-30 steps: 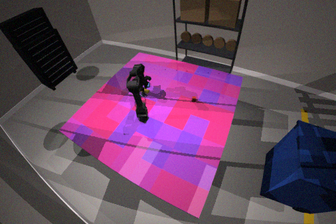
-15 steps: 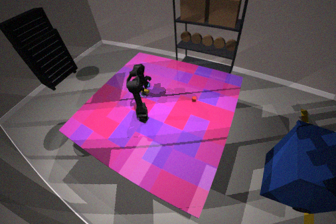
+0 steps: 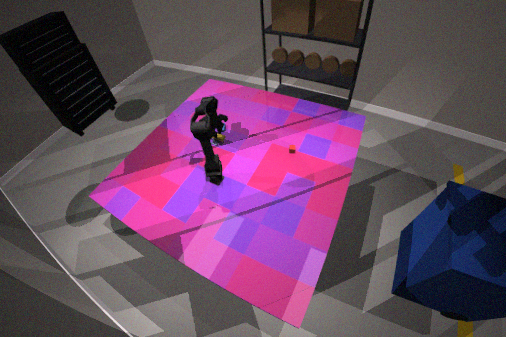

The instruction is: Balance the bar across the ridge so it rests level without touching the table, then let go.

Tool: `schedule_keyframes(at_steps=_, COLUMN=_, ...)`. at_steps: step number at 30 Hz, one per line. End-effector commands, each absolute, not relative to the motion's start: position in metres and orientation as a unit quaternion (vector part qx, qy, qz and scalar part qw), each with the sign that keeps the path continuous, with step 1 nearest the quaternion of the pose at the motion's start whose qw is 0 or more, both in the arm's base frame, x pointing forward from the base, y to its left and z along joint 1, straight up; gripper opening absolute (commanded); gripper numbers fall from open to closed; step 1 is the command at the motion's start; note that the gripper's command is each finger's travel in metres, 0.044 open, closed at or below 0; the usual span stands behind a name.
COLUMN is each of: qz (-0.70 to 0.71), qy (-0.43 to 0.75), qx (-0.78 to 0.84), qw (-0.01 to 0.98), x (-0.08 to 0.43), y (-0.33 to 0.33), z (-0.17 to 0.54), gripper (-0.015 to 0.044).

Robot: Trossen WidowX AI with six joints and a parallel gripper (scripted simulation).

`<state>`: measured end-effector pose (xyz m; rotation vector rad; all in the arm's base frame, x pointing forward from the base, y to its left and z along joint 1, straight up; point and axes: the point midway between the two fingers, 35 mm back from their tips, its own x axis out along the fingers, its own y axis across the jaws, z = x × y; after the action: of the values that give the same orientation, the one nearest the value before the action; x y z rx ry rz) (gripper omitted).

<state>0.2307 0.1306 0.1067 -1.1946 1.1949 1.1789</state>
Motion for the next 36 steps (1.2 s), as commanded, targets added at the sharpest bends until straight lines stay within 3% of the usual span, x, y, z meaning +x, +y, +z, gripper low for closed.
schedule_keyframes(at_steps=1, qz=0.491, qy=0.499, qx=-0.495, qw=0.515, x=0.2302, y=0.1309, z=0.1052, gripper=0.0)
schedule_keyframes(at_steps=36, qz=0.491, qy=0.499, qx=-0.495, qw=0.515, x=0.2303, y=0.131, z=0.1023, gripper=0.0)
